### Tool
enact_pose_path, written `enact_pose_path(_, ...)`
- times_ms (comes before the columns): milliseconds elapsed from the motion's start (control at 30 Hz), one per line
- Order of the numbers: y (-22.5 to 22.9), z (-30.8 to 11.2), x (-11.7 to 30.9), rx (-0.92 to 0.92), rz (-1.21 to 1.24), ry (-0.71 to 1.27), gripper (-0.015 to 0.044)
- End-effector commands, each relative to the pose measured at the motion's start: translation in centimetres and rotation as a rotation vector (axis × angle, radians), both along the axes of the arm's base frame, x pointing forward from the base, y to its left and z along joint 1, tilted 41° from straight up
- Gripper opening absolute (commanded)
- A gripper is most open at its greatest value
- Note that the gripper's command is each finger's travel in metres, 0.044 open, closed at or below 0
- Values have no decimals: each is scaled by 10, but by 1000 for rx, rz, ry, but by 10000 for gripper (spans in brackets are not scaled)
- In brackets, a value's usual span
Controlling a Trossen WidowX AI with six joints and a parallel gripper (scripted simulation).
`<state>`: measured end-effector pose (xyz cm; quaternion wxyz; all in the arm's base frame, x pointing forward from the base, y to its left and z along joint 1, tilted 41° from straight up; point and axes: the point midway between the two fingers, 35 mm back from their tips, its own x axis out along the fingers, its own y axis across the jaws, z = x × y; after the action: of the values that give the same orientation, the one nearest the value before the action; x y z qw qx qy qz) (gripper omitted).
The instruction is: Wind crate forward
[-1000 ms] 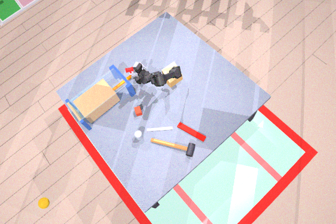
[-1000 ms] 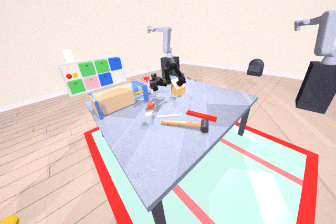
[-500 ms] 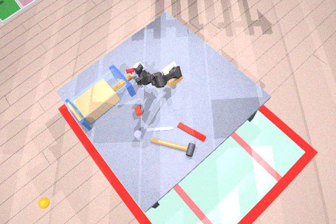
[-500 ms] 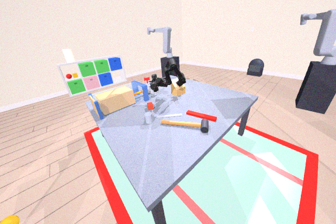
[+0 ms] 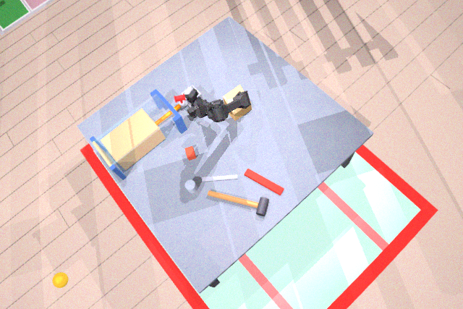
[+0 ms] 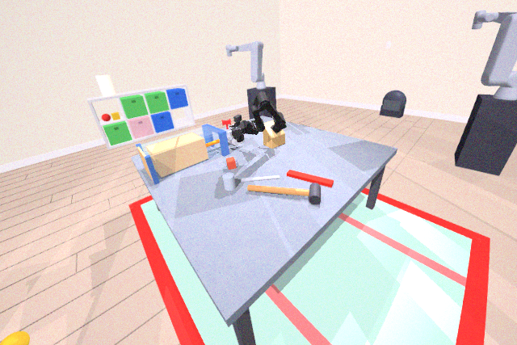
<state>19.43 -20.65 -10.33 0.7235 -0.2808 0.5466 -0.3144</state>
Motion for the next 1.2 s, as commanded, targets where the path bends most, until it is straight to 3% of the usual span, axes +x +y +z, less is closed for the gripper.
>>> enact_pose_path(0,0,-1,-2,-8,-8,-3,0)
enact_pose_path(433,1,-3,-2,-1,1,-2,0)
enact_pose_path(733,1,-2,-1,-2,0,-3,236)
enact_pose_path(1167,1,-2,-1,-2,0,-3,240)
